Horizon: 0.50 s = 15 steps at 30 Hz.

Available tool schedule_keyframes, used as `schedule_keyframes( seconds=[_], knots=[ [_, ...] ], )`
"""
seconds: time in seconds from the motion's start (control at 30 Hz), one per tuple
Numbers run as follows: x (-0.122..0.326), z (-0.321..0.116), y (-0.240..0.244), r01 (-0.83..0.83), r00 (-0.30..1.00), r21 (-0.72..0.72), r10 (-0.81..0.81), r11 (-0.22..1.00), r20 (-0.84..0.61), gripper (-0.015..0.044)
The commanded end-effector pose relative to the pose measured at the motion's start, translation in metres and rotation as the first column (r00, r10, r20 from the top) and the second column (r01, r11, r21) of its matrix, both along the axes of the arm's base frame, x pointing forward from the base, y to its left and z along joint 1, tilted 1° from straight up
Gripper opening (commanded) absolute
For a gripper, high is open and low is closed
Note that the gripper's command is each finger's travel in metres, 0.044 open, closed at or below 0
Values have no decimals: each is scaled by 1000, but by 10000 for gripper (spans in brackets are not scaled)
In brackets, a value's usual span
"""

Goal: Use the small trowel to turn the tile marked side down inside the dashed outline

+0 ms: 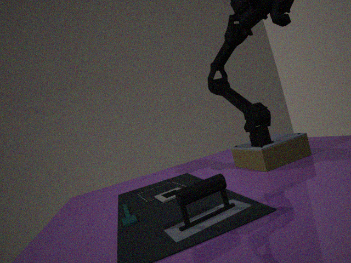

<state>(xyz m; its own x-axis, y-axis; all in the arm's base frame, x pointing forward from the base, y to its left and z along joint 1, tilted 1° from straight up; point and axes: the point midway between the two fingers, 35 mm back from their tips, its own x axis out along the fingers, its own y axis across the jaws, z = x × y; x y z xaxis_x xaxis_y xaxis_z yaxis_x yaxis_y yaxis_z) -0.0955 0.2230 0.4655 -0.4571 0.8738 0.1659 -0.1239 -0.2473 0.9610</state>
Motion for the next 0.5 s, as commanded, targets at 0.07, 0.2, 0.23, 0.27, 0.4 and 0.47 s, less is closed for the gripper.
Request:
schedule_keyframes(
  seconds=[0.07,0.2,0.23,0.27,0.4,0.47],
  knots=[
    [24,-17,40,147,986,-77,-141,986,84,270],
    [40,-34,67,230,965,-138,-207,963,163,270],
    [45,-39,74,252,957,-155,-223,955,184,270],
    [51,-44,80,273,950,-171,-237,947,205,270],
    [74,-65,104,356,914,-234,-285,905,289,270],
    [87,-76,115,394,895,-268,-301,879,330,270]
  ],
)
